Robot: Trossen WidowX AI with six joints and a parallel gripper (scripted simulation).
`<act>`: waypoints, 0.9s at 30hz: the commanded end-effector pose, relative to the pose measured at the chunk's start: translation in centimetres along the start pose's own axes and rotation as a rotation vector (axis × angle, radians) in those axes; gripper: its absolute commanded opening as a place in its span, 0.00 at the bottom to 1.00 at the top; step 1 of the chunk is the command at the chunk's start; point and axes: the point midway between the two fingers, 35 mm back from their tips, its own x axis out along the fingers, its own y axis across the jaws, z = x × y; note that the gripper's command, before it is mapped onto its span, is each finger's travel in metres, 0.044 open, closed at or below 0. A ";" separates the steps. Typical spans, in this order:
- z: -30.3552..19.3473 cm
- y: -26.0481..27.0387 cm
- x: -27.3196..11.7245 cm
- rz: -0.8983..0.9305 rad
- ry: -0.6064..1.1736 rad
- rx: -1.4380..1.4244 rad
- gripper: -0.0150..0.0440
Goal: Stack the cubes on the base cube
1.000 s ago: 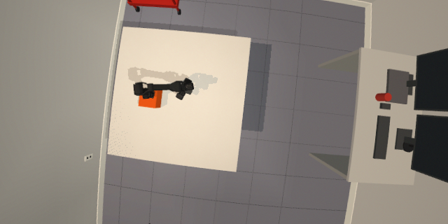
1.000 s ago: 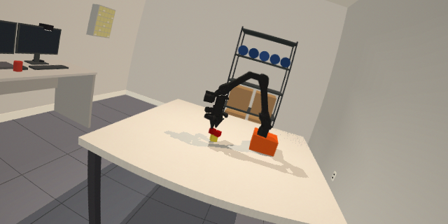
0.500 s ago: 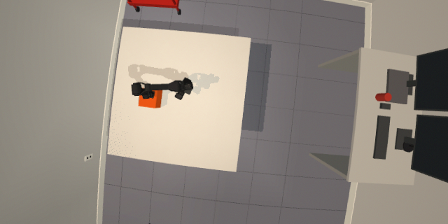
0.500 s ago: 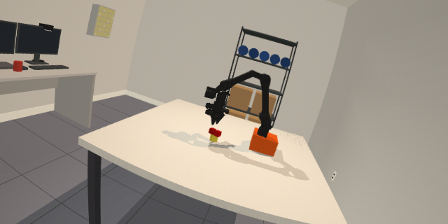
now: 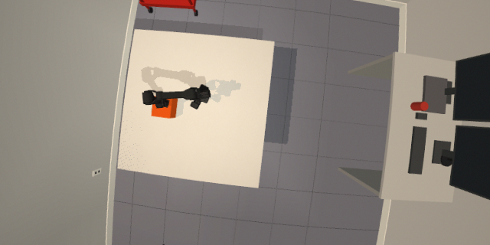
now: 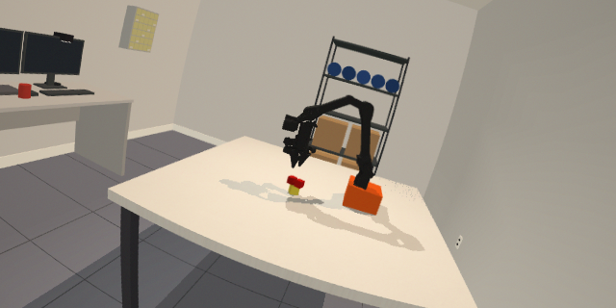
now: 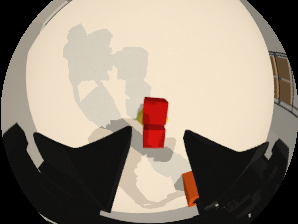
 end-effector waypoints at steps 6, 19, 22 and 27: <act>-2.7 3.0 -0.3 0.002 0.002 0.000 0.93; -11.2 9.0 -0.5 0.007 0.011 -0.001 0.93; -11.2 9.0 -0.5 0.007 0.011 -0.001 0.93; -11.2 9.0 -0.5 0.007 0.011 -0.001 0.93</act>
